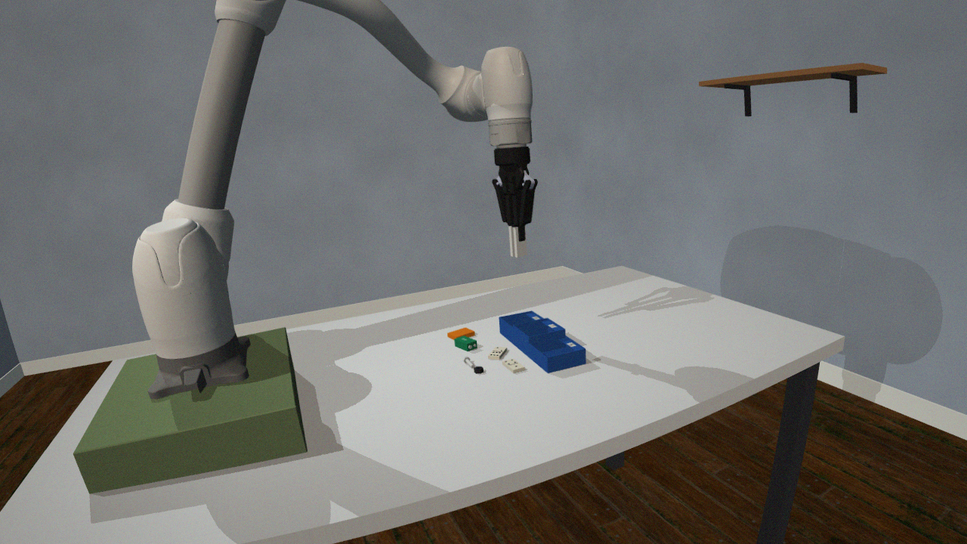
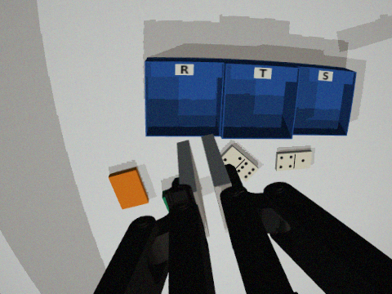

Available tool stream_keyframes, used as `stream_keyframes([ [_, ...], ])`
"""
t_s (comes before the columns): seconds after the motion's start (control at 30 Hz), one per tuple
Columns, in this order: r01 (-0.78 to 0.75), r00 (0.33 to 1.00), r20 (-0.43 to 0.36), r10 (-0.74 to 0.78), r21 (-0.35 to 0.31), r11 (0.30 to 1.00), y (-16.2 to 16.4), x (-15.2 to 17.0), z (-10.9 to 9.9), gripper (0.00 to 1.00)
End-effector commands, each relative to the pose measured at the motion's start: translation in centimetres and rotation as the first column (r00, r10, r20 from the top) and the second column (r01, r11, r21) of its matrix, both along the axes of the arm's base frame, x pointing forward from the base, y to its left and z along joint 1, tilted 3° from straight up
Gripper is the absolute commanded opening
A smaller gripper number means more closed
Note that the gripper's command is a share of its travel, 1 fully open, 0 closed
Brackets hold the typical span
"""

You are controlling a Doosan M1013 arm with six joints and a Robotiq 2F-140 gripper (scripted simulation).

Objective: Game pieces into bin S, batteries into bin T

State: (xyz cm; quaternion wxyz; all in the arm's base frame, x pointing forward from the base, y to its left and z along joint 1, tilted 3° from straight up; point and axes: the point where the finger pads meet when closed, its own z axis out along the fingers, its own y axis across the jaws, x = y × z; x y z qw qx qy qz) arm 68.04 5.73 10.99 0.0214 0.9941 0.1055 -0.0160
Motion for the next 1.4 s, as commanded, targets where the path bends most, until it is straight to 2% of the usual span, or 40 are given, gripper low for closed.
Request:
stream_keyframes([
  [0.0, 0.000, 1.000, 0.000, 0.000, 0.000, 1.000, 0.0, 0.0, 0.1, 0.05],
  [0.1, 0.000, 1.000, 0.000, 0.000, 0.000, 1.000, 0.0, 0.0, 0.1, 0.05],
  [0.13, -0.050, 0.999, -0.002, 0.050, 0.002, 0.999, -0.6, -0.4, -0.3, 0.25],
  [0.23, -0.185, 0.983, -0.008, 0.185, 0.006, 0.983, -2.4, -1.6, -1.7, 0.25],
  [0.47, -0.379, 0.925, -0.020, 0.379, 0.008, 0.925, -6.5, -4.3, -4.7, 0.25],
  [0.57, -0.460, 0.888, -0.026, 0.460, 0.010, 0.888, -8.3, -5.5, -6.1, 0.25],
  [0.63, -0.460, 0.888, -0.026, 0.460, 0.010, 0.888, -8.3, -5.5, -6.1, 0.25],
  [0.67, -0.534, 0.845, -0.030, 0.534, 0.013, 0.845, -8.8, -5.9, -6.5, 0.25],
  [1.0, -0.750, 0.660, -0.048, 0.750, 0.023, 0.661, -14.7, -9.7, -10.8, 0.25],
  [1.13, -0.823, 0.565, -0.054, 0.823, 0.030, 0.567, -14.9, -9.8, -10.8, 0.25],
  [1.2, -0.823, 0.565, -0.054, 0.823, 0.030, 0.567, -14.9, -9.8, -10.8, 0.25],
  [1.23, -0.870, 0.490, -0.054, 0.870, 0.037, 0.492, -14.9, -9.8, -10.8, 0.25],
  [1.37, -0.918, 0.391, -0.049, 0.919, 0.045, 0.393, -14.9, -9.8, -10.8, 0.25],
])
